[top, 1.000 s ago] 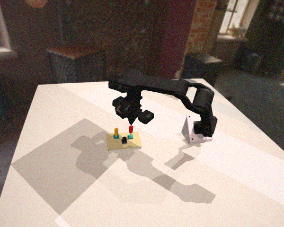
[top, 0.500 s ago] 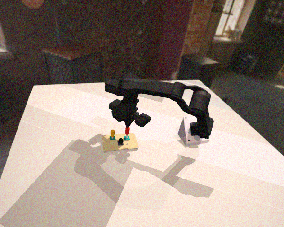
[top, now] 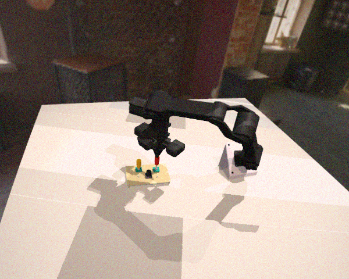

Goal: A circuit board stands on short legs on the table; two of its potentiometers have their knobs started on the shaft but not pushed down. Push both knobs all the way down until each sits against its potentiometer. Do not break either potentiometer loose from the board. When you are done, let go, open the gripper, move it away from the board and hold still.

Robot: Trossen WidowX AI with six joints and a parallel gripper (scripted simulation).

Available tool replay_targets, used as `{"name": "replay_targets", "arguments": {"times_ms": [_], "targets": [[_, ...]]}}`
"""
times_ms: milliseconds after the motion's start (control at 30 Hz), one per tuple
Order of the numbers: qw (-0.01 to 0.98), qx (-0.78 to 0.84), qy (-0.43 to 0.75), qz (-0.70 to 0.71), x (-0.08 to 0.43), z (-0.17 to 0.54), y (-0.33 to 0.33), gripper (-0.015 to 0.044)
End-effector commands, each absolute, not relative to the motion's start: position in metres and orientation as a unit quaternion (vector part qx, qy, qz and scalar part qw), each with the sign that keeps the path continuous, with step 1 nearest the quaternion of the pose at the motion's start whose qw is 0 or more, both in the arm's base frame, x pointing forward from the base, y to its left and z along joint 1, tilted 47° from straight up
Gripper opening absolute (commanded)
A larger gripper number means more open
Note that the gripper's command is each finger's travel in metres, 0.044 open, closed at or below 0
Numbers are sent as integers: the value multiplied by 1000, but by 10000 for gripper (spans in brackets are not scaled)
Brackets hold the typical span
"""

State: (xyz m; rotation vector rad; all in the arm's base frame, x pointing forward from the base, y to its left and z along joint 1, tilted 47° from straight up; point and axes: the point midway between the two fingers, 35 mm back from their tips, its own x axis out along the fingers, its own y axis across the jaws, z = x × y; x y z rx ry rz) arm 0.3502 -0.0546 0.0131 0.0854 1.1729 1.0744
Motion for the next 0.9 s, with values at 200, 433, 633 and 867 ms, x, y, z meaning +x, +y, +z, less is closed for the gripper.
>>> {"name": "replay_targets", "arguments": {"times_ms": [200,433,633,867], "targets": [[700,43,527,481,350,11,-52,0],[700,43,527,481,350,12,-53,0],[700,43,527,481,350,12,-53,0],[700,43,526,481,350,10,-50,0]]}}
